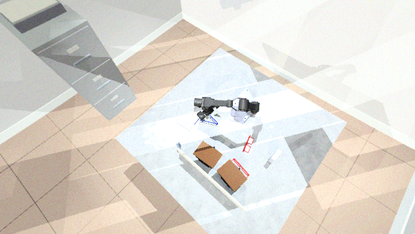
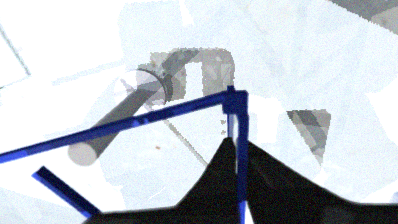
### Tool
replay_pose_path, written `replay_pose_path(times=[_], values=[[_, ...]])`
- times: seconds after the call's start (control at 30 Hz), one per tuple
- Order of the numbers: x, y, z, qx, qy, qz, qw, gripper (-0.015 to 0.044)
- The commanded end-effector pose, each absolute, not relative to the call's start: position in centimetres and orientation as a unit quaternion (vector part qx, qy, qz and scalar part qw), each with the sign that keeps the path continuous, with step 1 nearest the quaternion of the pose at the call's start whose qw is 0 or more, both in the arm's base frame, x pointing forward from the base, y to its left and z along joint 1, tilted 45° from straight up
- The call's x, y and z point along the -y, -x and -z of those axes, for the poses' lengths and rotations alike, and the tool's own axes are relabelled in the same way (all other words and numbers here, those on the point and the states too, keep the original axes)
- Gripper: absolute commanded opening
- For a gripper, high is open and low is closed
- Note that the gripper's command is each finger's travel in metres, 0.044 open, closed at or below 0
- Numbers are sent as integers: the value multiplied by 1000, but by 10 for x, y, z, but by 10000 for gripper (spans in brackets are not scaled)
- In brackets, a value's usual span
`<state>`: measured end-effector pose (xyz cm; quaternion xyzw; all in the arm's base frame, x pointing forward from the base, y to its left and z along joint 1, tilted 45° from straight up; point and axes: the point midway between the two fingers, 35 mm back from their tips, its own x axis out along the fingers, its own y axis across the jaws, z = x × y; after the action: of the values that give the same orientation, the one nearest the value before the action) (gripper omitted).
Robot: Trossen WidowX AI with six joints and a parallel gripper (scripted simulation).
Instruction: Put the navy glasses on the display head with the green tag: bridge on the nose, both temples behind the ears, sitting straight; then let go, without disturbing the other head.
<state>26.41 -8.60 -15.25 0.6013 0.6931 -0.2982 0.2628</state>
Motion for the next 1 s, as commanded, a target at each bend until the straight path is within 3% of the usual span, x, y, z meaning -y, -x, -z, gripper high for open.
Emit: replay_pose_path(times=[0.0, 0.97], values=[[80, -261, 150, -695, -602, 298, 257, 0], [72, -258, 142, -695, -602, 297, 257, 0]])
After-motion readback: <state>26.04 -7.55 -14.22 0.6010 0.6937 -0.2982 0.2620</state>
